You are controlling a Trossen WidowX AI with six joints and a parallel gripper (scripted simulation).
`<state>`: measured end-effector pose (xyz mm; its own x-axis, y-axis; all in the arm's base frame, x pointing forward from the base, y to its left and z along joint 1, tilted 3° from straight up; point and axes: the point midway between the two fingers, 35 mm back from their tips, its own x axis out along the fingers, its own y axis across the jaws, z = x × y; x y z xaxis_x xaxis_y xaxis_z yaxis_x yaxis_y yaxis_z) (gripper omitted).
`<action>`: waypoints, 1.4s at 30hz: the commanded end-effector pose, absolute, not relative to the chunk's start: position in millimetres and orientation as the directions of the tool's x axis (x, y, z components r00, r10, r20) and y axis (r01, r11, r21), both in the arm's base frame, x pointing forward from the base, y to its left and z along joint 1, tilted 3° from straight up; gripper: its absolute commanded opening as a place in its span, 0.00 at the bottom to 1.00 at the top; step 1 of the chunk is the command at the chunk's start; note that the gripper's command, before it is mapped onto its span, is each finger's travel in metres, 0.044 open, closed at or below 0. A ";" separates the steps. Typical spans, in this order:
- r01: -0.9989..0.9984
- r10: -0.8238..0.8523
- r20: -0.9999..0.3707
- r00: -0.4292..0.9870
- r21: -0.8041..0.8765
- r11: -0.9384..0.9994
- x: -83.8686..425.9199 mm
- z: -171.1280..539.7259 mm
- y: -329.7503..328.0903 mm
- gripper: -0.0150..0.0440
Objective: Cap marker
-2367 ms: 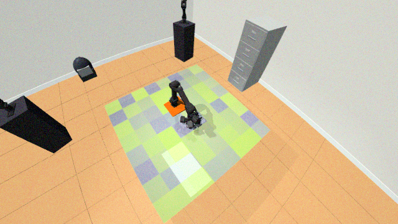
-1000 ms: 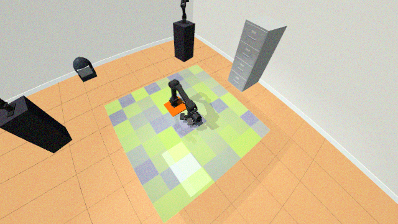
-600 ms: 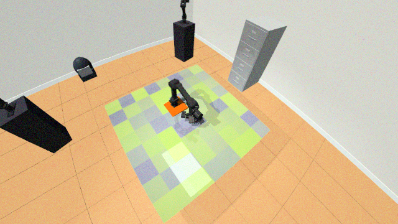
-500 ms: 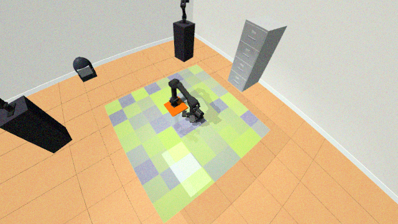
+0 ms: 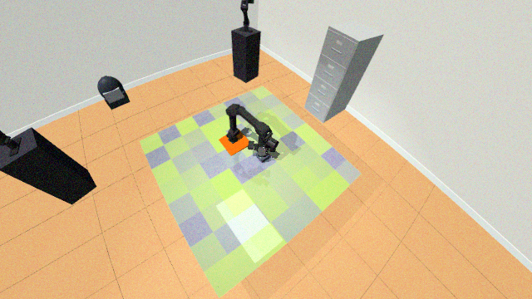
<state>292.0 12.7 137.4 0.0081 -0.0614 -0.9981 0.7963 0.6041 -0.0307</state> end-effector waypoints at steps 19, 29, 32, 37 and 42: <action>0.799 -0.054 -0.998 0.027 -0.011 0.602 284.1 157.4 52.9 0.25; 0.799 -0.054 -0.998 0.027 -0.011 0.602 285.2 146.9 52.5 0.25; 0.799 -0.054 -0.998 0.027 -0.011 0.602 285.6 142.0 52.2 0.25; 0.799 -0.054 -0.998 0.027 -0.011 0.602 286.0 133.9 51.9 0.25; 0.799 -0.054 -0.998 0.027 -0.011 0.602 286.2 125.8 51.4 0.25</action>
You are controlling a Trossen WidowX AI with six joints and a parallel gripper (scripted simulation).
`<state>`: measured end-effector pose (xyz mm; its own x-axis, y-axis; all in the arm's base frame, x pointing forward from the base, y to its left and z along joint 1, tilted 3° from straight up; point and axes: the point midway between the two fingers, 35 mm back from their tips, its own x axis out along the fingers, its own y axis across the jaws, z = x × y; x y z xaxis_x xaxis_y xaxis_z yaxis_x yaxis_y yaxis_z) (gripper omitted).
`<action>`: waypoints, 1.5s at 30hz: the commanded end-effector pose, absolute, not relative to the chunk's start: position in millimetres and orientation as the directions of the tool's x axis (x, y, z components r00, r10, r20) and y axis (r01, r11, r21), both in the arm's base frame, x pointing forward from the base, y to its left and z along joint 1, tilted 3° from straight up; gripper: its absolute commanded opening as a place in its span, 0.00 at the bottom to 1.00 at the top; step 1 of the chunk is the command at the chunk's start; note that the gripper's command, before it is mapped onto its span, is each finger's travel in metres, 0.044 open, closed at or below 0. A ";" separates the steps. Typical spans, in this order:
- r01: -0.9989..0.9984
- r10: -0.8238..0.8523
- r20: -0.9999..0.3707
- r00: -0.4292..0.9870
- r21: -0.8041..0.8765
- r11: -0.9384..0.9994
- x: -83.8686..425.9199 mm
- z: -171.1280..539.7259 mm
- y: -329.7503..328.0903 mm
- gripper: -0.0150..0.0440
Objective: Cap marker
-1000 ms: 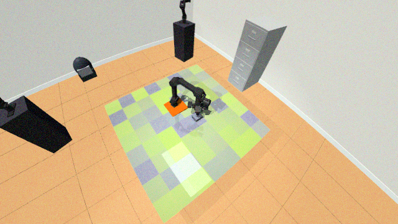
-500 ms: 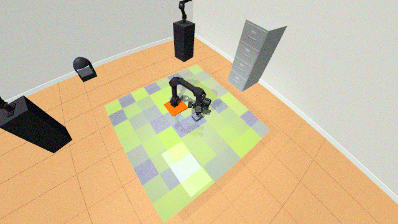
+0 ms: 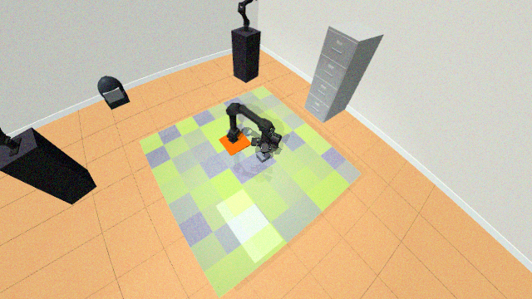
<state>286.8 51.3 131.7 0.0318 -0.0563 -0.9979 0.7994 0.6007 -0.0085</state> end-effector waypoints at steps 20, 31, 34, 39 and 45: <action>0.799 -0.054 -0.998 0.027 -0.011 0.602 285.4 103.8 49.9 0.25; 0.801 -0.053 -0.998 0.027 -0.010 0.598 285.2 104.4 50.0 0.43; 0.801 -0.053 -0.998 0.027 -0.010 0.598 285.2 104.4 50.0 0.57; 0.801 -0.053 -0.998 0.027 -0.010 0.598 285.2 104.4 50.0 0.79; 0.801 -0.053 -0.998 0.027 -0.010 0.598 285.4 106.4 50.2 1.00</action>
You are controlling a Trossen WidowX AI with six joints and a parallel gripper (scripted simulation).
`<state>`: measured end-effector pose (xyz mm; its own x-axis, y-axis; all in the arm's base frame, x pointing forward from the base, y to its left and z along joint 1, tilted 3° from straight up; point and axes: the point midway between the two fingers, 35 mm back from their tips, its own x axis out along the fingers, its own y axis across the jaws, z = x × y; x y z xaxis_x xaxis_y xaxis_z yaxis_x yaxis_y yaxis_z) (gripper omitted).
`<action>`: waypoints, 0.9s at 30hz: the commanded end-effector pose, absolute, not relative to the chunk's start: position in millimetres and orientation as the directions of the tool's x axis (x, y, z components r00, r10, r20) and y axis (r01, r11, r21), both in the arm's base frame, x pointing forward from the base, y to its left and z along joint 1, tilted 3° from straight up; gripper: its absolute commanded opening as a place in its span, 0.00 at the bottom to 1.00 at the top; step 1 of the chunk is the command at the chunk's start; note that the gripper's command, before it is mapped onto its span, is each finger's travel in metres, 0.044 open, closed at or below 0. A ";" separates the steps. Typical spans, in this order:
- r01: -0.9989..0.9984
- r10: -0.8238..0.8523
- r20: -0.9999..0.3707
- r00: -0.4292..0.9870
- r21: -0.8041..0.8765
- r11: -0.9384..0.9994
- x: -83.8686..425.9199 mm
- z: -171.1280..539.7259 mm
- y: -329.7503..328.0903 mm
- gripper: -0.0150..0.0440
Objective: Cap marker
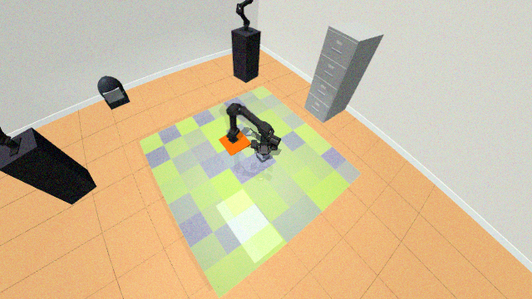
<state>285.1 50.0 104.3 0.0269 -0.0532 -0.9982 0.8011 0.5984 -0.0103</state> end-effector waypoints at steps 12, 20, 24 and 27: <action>0.765 -0.053 -0.998 0.027 -0.013 0.644 282.9 178.4 54.2 0.91; 0.213 -0.053 -0.998 0.027 -0.046 0.976 279.5 169.3 54.9 0.56; 0.198 -0.053 -0.998 0.027 -0.047 0.979 279.4 169.1 54.9 0.38; 0.198 -0.053 -0.998 0.027 -0.047 0.979 279.4 169.1 54.9 0.25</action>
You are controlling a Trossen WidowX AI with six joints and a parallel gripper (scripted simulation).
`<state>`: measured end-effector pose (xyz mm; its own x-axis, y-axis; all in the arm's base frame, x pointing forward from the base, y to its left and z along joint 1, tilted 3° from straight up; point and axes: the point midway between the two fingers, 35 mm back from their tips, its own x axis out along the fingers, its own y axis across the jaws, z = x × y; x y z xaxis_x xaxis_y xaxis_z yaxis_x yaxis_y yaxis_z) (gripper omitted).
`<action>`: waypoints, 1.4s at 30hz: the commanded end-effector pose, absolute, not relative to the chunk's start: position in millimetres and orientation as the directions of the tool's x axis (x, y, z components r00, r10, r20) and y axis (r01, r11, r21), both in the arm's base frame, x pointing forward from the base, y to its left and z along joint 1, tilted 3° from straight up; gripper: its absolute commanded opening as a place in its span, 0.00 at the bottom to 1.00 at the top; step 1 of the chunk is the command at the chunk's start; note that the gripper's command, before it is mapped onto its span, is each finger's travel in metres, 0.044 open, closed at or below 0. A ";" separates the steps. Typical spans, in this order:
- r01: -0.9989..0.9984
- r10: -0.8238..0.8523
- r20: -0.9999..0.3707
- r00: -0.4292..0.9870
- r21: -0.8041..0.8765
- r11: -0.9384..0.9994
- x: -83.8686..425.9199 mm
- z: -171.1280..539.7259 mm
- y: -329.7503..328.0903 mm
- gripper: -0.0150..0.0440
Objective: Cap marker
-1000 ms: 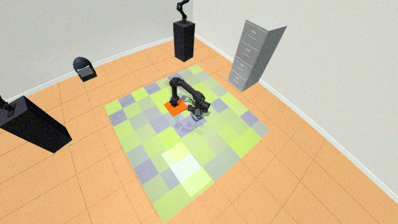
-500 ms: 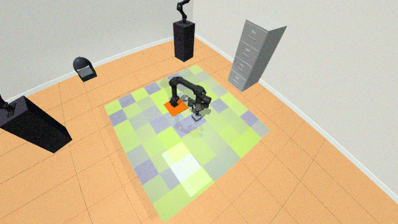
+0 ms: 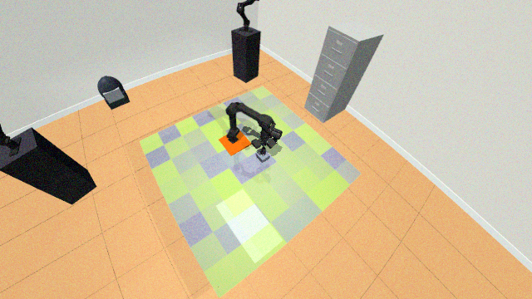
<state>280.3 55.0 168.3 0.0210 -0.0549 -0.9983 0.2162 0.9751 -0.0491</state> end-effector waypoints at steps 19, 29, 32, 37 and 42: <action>0.198 -0.053 -0.998 0.027 -0.047 0.979 279.5 155.2 54.2 0.25; 0.198 -0.053 -0.998 0.027 -0.047 0.979 279.9 140.0 53.3 0.25; 0.198 -0.054 -0.998 0.027 -0.047 0.979 280.0 135.5 53.1 0.25; 0.198 -0.054 -0.998 0.027 -0.047 0.979 280.8 128.8 52.6 0.25; 0.203 -0.051 -0.998 0.041 -0.041 0.978 283.6 133.8 53.3 0.25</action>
<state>283.1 53.2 133.2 0.0379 -0.0512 -0.9980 0.2027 0.9783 -0.0425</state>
